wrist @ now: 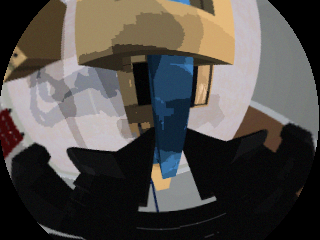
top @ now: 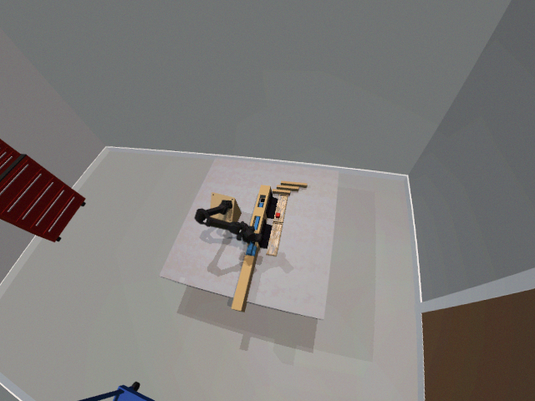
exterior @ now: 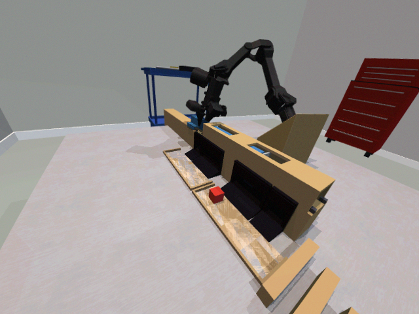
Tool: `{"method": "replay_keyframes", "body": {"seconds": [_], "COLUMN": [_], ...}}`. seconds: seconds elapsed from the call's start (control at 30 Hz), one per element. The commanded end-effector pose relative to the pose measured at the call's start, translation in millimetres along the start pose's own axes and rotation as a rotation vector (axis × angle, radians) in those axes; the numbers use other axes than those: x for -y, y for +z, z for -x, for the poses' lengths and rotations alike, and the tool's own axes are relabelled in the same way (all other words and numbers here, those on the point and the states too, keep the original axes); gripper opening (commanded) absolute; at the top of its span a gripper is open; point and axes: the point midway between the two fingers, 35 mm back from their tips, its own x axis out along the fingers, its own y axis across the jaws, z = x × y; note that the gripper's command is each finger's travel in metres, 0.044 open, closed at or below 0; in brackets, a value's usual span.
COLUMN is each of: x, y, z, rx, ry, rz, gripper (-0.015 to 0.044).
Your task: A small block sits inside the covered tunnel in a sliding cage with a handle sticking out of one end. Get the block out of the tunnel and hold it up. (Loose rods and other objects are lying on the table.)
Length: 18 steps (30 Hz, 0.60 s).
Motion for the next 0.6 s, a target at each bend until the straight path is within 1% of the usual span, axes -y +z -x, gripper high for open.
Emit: {"method": "replay_keyframes", "body": {"seconds": [0.0,0.23,0.57], "x": [1.4,-0.1,-0.2], "y": [9.7,29.0,29.5], "z": [-0.1,-1.0,-1.1], "rx": [0.006,0.009,0.009], "ry": [-0.008,-0.007,-0.007], "rz": [-0.005,0.001,0.001], "gripper": [0.0,0.0,0.0]}}
